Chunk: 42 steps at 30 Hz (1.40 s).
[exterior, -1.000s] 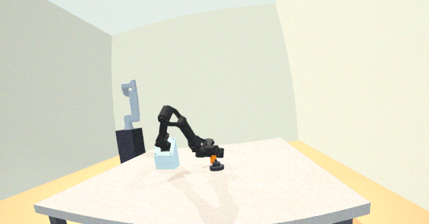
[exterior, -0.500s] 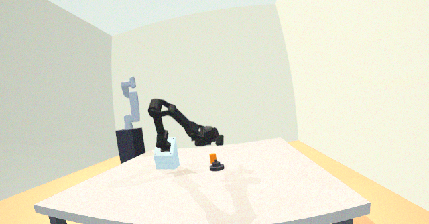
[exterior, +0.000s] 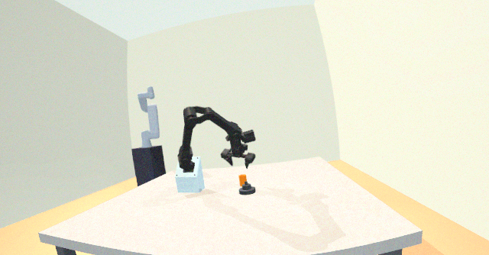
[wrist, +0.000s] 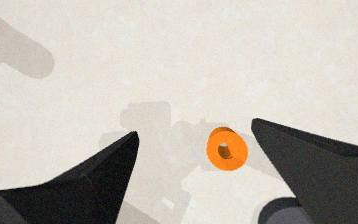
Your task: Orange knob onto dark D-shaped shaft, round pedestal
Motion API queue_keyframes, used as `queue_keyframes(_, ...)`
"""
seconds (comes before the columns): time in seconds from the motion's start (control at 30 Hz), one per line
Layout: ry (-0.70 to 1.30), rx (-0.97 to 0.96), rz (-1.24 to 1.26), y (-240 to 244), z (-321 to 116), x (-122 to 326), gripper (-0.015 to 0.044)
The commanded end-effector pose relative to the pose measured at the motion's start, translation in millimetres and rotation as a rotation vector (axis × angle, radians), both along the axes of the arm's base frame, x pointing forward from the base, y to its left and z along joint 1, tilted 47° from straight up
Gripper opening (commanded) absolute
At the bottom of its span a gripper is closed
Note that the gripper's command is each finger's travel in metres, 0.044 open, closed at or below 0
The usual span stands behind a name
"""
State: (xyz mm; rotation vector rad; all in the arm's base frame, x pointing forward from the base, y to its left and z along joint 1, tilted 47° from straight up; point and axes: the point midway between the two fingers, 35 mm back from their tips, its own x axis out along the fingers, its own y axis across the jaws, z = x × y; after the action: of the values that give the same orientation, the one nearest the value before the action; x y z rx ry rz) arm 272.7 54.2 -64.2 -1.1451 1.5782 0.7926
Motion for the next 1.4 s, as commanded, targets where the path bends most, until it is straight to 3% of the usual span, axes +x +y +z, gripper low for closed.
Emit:
queue_keyframes(0.0,-0.007,-0.392,0.032,5.0,21.1,8.8,0.044)
queue_keyframes(0.1,-0.033,-0.502,0.061,8.8,30.8,13.7,0.044)
queue_keyframes(0.5,-0.041,-0.503,0.047,8.8,30.8,13.7,0.044)
queue_keyframes(0.97,-0.693,-0.478,-1.037,8.6,30.6,13.7,0.044)
queue_keyframes(1.37,-0.702,-0.476,-1.051,8.6,30.6,13.7,0.044)
